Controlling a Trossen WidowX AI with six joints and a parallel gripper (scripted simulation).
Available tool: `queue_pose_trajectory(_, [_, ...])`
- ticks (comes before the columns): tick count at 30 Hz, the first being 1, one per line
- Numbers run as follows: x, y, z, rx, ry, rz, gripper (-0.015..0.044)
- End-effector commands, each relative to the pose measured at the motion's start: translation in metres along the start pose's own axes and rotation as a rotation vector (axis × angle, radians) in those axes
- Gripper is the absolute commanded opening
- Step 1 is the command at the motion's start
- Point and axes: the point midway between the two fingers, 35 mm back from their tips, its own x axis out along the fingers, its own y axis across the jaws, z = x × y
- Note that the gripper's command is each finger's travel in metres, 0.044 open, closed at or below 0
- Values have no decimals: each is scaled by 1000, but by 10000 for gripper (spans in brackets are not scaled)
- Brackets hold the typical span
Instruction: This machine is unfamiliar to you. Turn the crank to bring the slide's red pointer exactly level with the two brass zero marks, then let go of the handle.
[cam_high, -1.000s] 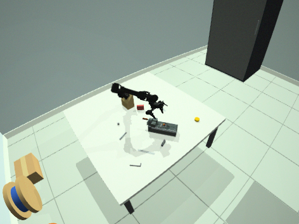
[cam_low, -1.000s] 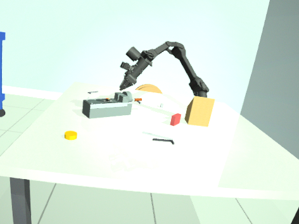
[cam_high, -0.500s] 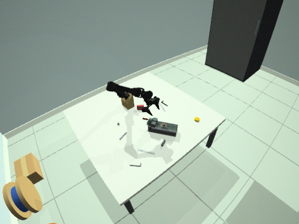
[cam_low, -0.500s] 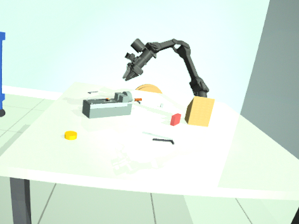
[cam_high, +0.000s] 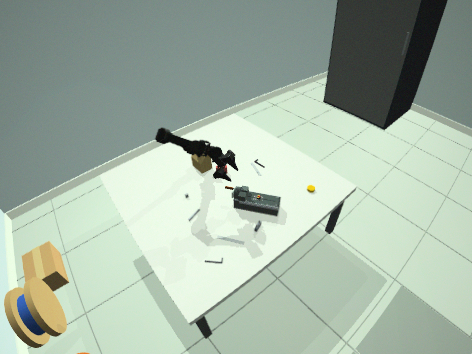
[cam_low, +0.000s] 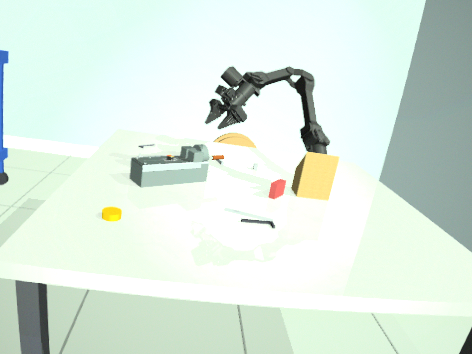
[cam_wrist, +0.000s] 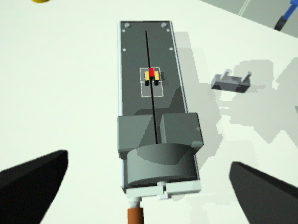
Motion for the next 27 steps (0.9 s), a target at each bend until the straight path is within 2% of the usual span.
queue_pose_trajectory(1, [-10, 4, -17, -85, -31, 44, 440])
queue_pose_trajectory(9, [-14, 5, -23, -114, -45, 57, 440])
queue_pose_trajectory(21, [32, 2, -63, -113, -42, 56, 440])
queue_pose_trajectory(27, [42, 2, -74, -115, -44, 54, 440])
